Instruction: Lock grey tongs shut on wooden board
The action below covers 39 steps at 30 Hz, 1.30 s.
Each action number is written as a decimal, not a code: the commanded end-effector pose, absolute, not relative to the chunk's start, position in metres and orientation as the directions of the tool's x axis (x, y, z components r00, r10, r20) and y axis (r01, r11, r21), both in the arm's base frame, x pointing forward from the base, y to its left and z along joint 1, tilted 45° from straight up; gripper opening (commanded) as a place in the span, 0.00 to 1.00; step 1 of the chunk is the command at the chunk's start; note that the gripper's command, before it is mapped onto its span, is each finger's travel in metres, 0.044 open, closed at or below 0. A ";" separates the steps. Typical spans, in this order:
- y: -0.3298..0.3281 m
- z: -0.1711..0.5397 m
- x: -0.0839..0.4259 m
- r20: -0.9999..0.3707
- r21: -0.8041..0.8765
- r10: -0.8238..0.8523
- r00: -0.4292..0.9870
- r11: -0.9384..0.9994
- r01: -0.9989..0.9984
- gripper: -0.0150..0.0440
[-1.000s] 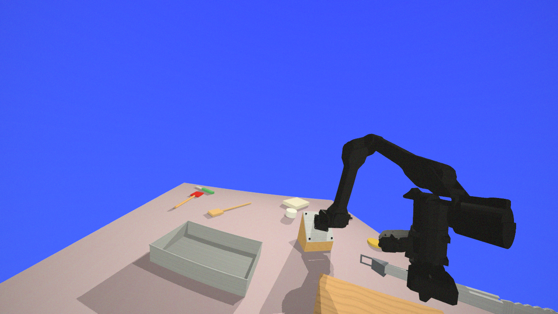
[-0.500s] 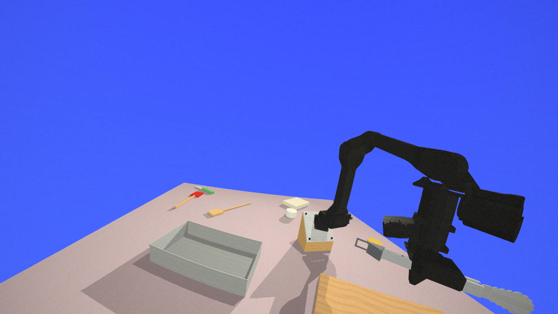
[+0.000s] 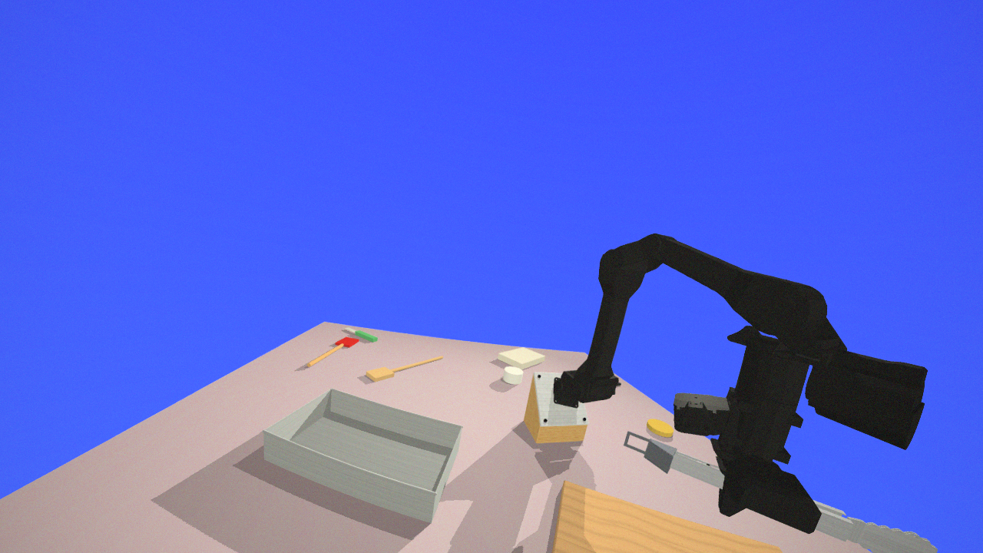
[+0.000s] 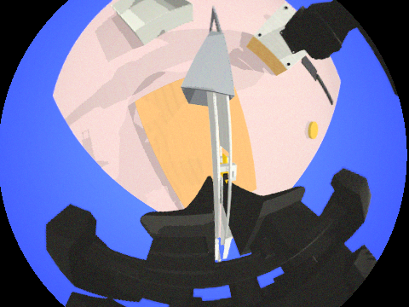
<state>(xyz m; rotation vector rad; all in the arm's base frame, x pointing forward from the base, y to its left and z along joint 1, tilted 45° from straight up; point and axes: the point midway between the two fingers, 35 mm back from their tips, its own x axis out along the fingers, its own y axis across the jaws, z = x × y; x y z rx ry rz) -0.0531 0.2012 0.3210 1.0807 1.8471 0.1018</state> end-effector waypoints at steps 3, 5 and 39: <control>0.208 0.317 -0.055 -0.685 0.490 0.713 -0.152 0.605 0.627 0.00; 0.211 0.315 -0.056 -0.685 0.490 0.712 -0.152 0.605 0.627 0.00; 0.250 0.276 -0.064 -0.686 0.489 0.712 -0.152 0.605 0.628 0.00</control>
